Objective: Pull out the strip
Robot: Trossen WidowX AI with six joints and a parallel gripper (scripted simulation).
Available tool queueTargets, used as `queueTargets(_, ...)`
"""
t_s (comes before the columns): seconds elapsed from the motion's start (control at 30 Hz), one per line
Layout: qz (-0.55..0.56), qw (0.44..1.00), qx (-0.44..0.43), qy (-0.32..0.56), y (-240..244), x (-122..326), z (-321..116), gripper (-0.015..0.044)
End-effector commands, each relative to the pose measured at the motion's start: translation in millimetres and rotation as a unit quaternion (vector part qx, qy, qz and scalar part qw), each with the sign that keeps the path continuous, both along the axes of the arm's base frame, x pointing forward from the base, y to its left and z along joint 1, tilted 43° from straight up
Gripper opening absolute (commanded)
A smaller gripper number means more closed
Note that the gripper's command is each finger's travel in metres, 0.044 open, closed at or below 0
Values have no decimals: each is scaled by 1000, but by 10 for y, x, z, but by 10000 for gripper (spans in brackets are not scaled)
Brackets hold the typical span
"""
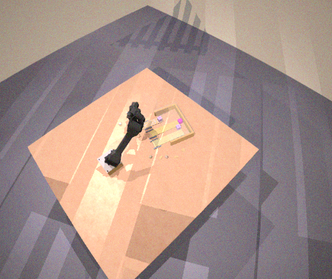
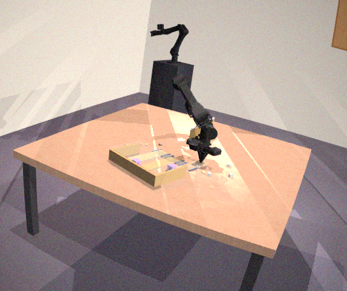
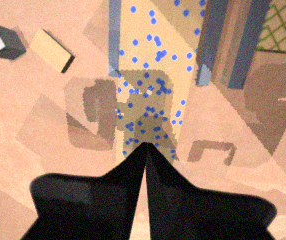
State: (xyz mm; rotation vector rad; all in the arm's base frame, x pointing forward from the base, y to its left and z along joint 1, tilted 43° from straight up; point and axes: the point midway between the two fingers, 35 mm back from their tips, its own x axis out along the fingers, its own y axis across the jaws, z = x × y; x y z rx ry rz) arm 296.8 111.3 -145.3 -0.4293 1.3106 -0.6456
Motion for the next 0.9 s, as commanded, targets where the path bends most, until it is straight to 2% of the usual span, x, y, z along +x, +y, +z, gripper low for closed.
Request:
queueTargets(0.0,-5,1000,-1,9,-33,-113,-38,0)
queueTargets(0.87,-5,1000,0,10,-1,-495,-119,0)
